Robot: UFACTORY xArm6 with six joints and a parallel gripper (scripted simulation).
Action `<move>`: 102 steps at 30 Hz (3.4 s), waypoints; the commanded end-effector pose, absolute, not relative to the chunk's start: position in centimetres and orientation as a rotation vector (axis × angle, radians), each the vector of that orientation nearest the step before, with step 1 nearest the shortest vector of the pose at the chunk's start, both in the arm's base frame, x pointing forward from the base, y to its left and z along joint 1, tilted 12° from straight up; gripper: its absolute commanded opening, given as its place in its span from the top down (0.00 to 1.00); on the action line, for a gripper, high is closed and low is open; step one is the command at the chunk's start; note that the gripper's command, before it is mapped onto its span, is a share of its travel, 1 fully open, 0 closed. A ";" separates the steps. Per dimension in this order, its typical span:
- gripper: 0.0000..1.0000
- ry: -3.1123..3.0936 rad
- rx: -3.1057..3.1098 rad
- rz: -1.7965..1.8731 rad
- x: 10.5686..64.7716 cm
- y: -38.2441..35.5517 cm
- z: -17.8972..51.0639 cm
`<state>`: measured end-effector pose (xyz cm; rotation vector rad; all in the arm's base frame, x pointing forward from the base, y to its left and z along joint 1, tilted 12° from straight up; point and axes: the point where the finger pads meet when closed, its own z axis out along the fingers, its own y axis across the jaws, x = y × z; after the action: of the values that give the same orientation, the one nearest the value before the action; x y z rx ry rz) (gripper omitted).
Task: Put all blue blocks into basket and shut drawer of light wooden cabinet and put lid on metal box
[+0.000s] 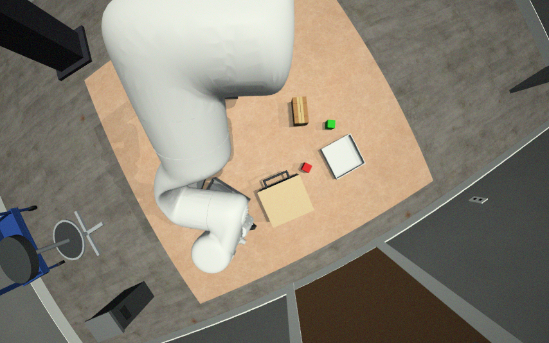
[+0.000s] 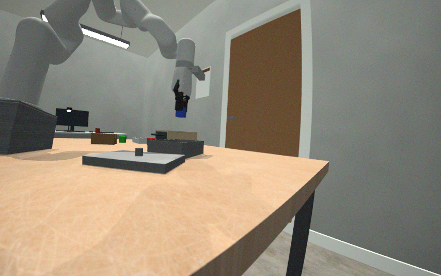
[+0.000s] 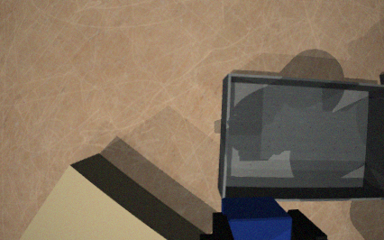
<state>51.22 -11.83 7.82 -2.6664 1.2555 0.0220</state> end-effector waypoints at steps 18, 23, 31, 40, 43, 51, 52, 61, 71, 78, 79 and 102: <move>1.00 0.963 -2.777 -0.019 51.8 13.6 12.8; 1.00 0.963 -2.777 -0.019 51.4 18.8 13.8; 1.00 0.963 -2.777 -0.019 50.8 27.8 15.6; 1.00 0.963 -2.777 -0.019 50.7 35.6 17.0; 1.00 0.963 -2.777 -0.019 50.7 35.6 17.0; 1.00 0.963 -2.777 -0.019 50.7 35.6 17.0; 1.00 0.963 -2.777 -0.019 50.7 35.6 17.0; 1.00 0.963 -2.777 -0.019 50.7 35.6 17.0; 1.00 0.963 -2.778 -0.019 50.8 35.7 16.9; 1.00 0.963 -2.778 -0.019 50.8 35.7 16.5; 1.00 0.963 -2.778 -0.019 50.8 35.7 16.4; 1.00 0.963 -2.778 -0.019 51.0 36.2 14.1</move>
<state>50.81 36.03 14.23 -2.7824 0.9643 -0.0131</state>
